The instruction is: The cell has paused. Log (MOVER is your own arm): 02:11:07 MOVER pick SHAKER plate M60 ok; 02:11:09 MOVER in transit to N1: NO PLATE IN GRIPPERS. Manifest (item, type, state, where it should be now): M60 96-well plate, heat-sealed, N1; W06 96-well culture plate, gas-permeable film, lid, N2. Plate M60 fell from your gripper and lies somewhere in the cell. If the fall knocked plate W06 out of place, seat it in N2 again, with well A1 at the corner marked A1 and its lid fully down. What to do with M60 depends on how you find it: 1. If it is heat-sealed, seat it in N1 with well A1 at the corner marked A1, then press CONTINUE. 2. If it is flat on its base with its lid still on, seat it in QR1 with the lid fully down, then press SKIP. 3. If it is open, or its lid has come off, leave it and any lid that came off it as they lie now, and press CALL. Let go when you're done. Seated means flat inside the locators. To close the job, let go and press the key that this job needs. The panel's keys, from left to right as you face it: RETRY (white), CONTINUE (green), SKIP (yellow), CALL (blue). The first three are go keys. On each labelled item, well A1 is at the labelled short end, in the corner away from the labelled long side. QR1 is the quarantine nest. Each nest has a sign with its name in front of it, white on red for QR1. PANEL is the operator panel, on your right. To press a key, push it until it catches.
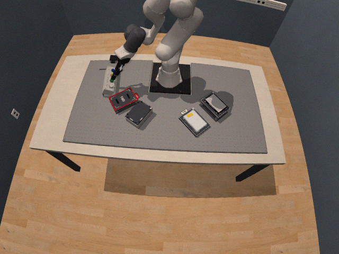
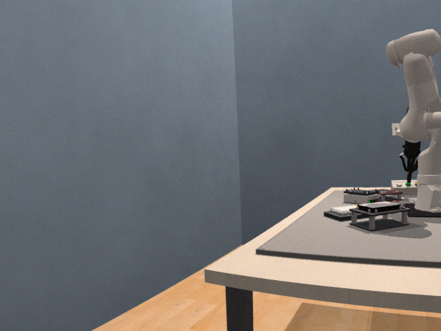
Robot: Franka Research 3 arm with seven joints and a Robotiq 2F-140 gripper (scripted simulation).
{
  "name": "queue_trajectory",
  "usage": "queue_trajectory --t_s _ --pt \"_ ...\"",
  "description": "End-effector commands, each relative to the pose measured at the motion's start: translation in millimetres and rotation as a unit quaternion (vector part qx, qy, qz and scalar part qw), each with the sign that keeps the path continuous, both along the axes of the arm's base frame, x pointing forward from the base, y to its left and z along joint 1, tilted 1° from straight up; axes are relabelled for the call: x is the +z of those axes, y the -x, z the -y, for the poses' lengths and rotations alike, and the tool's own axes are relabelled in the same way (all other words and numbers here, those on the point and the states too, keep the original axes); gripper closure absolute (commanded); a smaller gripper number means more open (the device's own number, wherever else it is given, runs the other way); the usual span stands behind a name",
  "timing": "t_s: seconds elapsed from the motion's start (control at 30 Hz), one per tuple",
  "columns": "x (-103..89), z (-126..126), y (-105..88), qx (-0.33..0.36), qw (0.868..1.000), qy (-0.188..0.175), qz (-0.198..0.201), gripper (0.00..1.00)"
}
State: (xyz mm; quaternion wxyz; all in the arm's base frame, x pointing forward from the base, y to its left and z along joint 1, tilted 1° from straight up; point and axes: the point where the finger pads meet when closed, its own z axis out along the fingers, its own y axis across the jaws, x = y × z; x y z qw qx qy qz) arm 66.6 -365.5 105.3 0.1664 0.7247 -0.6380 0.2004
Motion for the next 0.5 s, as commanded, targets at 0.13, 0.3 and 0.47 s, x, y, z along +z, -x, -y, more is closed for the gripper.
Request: queue_trajectory --t_s 0.13,0.3,0.47 --pt "-3.3 0.6 0.1 0.001 1.0 -0.001 -0.001 0.9" --pt "-6.2 2.2 -0.1 0.001 1.0 -0.001 -0.001 0.9" --pt "-8.1 3.3 -0.3 0.001 1.0 -0.001 -0.001 0.9"
